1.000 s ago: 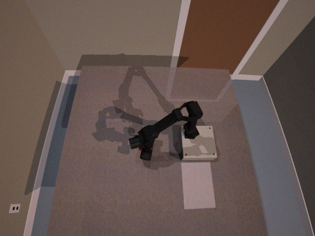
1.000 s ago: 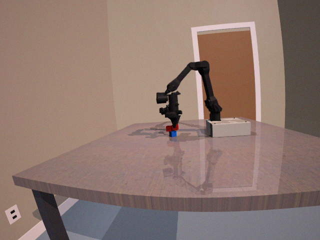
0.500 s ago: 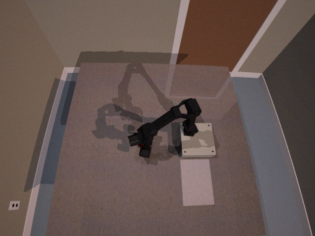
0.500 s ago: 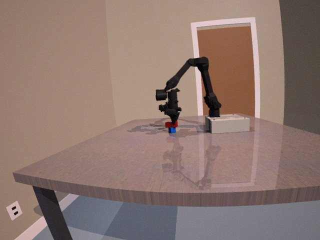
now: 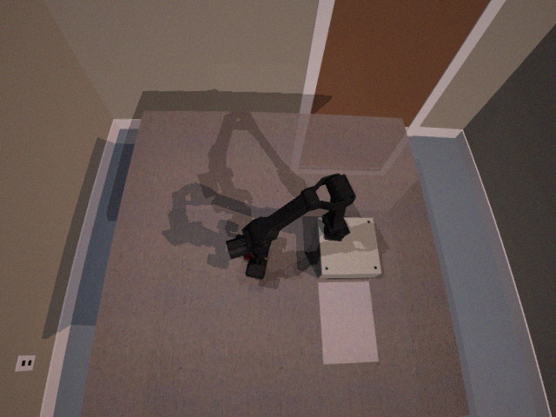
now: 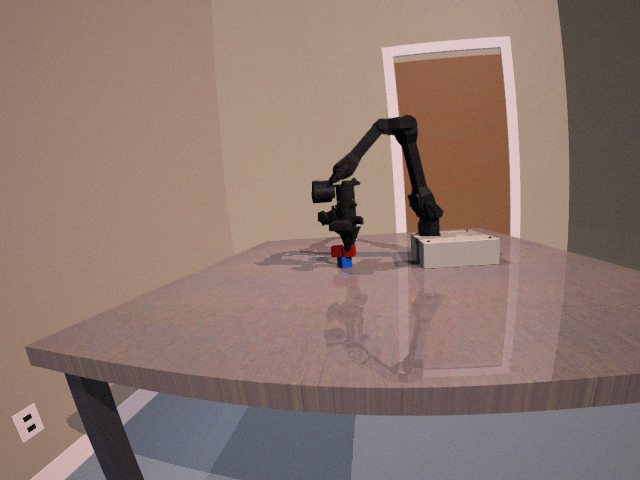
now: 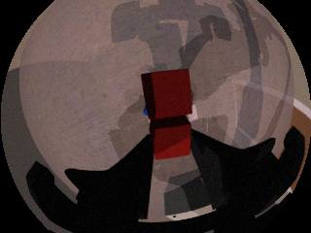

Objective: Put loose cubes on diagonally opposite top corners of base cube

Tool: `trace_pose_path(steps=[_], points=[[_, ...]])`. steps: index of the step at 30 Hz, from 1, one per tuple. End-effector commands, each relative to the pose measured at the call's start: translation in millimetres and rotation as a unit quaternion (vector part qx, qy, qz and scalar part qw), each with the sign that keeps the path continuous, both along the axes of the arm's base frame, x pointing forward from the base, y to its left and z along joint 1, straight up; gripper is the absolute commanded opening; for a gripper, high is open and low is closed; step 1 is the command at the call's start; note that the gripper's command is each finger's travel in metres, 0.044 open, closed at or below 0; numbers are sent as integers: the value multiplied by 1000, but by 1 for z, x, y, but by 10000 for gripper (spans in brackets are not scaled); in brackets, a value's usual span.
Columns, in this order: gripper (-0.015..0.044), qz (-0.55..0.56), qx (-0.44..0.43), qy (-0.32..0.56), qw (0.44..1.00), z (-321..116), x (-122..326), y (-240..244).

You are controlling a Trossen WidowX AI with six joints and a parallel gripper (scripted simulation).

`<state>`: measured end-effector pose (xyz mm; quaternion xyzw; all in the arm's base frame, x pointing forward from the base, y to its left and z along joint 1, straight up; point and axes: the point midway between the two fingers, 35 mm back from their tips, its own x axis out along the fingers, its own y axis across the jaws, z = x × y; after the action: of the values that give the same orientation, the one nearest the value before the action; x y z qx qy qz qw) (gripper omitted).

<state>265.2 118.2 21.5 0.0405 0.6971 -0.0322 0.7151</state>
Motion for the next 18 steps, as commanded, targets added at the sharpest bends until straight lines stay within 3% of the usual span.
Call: trace_pose_path(steps=[1, 18], points=[[205, -1, -1, -1, 1000, 0, 0, 0], [205, 0, 0, 0, 1000, 26, -1, 0]])
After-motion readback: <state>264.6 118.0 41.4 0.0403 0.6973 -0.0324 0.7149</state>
